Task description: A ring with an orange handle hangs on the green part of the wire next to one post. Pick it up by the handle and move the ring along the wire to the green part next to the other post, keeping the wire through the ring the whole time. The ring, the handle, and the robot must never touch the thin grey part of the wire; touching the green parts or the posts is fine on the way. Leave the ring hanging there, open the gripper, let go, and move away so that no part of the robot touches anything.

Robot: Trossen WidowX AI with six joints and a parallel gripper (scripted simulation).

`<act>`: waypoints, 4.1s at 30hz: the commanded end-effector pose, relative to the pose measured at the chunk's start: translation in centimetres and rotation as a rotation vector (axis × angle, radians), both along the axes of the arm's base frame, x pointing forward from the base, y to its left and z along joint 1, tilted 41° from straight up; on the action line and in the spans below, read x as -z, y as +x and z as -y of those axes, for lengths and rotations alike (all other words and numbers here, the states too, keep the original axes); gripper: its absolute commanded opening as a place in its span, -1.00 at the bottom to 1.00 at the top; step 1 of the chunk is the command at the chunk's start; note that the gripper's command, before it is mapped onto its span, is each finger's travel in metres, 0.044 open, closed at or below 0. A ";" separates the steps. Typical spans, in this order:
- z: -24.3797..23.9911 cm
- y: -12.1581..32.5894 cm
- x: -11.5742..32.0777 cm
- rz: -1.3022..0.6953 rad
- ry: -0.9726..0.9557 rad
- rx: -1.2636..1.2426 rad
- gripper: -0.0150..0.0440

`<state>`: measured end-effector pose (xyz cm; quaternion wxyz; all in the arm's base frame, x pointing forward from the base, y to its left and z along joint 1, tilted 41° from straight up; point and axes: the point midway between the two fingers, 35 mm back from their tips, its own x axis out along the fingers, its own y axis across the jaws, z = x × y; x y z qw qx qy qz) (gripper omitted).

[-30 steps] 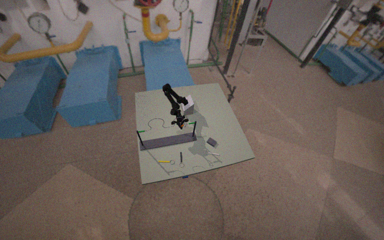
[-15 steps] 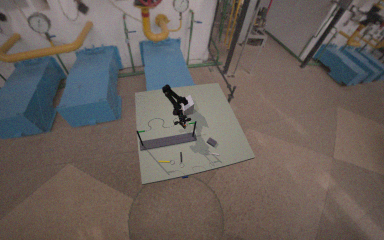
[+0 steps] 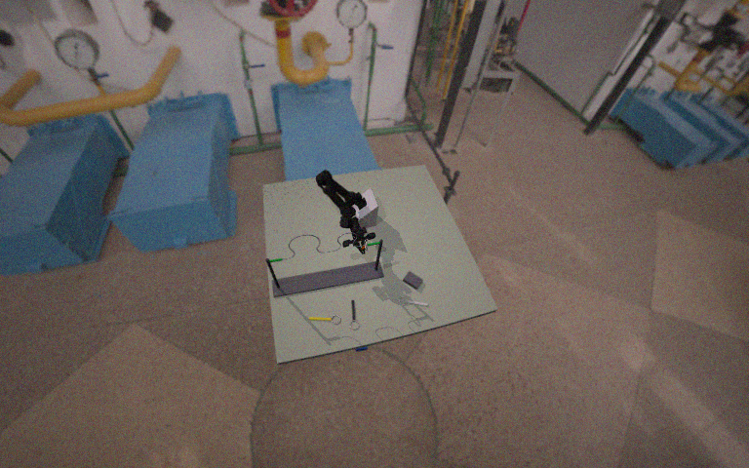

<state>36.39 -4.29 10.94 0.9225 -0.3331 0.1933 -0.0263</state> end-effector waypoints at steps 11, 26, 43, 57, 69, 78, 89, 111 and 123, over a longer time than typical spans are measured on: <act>-1.1 0.0 1.1 -0.002 0.007 0.003 -1.00; -2.0 0.1 2.0 -0.001 0.008 0.002 -1.00; -1.0 0.1 3.2 -0.001 0.007 0.002 -1.00; -1.0 0.1 3.1 0.001 0.011 0.004 -0.91; -1.1 -0.1 3.0 0.000 0.011 0.004 0.05; -1.4 -1.9 2.2 -0.001 0.010 0.003 0.05; -1.9 -4.2 1.5 -0.003 0.008 0.002 0.05; -1.9 -4.5 1.5 -0.004 0.008 0.002 0.05; -2.7 -8.8 0.1 -0.004 0.005 -0.003 1.00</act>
